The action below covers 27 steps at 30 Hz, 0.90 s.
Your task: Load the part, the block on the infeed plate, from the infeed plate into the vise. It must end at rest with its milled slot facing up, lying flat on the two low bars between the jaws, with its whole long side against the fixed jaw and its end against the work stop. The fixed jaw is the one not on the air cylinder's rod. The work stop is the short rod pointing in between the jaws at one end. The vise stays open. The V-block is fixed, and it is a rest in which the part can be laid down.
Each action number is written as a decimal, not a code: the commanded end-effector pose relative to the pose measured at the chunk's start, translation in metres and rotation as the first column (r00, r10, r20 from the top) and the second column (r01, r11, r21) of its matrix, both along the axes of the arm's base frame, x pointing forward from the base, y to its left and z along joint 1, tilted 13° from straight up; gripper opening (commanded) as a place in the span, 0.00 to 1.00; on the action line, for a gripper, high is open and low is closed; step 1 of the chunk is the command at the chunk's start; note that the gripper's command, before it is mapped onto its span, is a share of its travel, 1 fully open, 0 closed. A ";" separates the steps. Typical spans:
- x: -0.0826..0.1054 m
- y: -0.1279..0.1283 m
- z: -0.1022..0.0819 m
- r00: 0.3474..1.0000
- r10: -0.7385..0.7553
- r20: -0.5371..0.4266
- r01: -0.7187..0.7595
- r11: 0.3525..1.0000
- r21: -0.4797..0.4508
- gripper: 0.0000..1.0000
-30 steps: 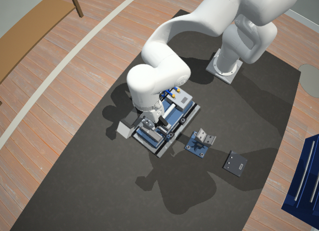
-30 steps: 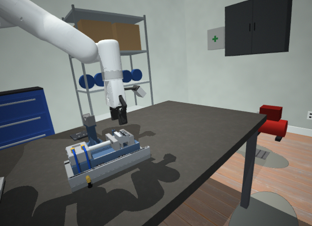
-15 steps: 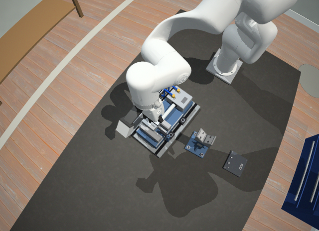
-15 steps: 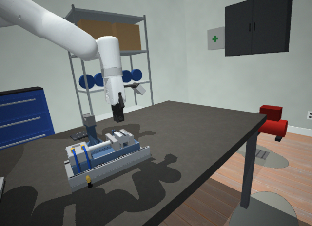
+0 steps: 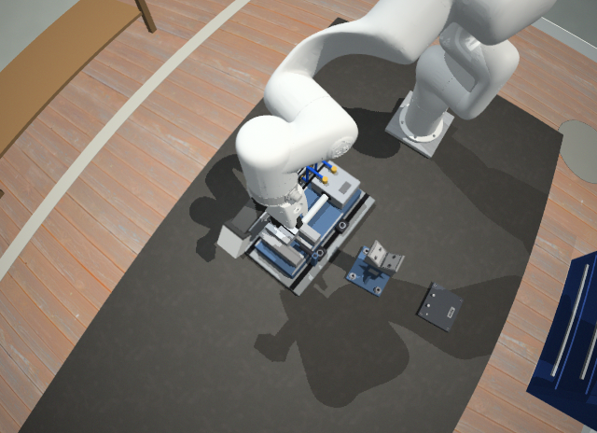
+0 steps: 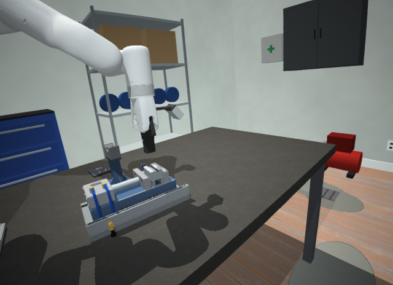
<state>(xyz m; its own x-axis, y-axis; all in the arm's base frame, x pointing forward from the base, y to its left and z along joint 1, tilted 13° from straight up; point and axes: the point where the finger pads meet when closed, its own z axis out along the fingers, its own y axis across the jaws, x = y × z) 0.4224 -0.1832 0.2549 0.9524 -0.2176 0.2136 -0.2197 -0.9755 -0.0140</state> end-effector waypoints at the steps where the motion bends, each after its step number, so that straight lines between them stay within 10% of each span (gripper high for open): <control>1: 0.001 0.000 0.002 1.000 0.000 0.004 0.000 1.000 -0.002 0.00; 27: -0.013 -0.043 0.001 1.000 -0.001 0.005 0.001 1.000 -0.003 0.00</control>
